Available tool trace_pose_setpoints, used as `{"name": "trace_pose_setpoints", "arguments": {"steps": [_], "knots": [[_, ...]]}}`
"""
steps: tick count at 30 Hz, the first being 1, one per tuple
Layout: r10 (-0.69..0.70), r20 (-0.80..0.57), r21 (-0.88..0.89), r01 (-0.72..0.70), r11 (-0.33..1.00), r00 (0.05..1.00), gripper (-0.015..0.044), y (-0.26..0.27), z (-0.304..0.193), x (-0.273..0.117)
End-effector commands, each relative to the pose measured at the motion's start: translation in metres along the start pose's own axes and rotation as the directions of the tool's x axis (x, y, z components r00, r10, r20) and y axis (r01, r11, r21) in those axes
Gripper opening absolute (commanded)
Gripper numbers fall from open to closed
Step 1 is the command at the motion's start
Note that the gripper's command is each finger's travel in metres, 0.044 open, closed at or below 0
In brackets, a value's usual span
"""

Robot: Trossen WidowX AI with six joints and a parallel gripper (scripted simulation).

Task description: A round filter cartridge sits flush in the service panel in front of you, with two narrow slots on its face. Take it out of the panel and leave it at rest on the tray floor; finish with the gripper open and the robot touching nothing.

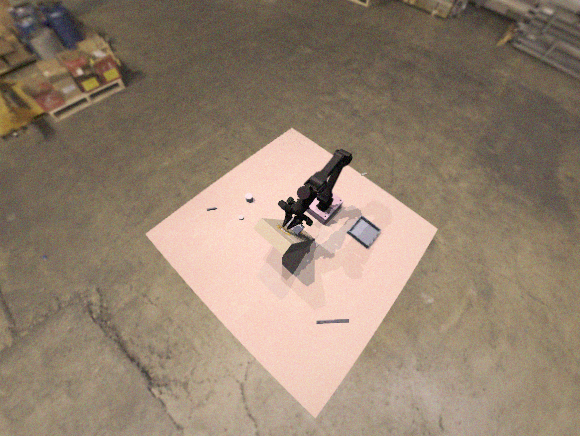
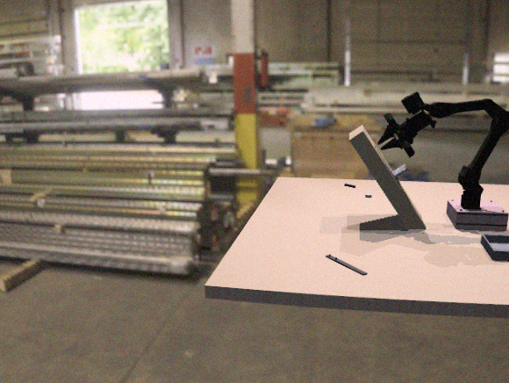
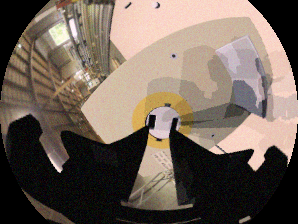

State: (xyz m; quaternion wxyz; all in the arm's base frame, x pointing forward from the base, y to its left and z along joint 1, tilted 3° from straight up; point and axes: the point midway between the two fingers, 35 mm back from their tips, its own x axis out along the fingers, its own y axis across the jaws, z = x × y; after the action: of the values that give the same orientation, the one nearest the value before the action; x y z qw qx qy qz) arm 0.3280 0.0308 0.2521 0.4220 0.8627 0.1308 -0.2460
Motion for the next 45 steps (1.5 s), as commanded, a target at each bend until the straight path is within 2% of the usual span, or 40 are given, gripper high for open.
{"name": "trace_pose_setpoints", "arguments": {"steps": [1, 45], "knots": [[-0.014, 0.006, -0.004, 0.014, 1.000, 1.000, 0.0117, -0.0041, 0.0025, 0.0080], [-0.014, 0.006, -0.004, 0.014, 1.000, 1.000, 0.0117, -0.0053, 0.0026, 0.0112]]}}
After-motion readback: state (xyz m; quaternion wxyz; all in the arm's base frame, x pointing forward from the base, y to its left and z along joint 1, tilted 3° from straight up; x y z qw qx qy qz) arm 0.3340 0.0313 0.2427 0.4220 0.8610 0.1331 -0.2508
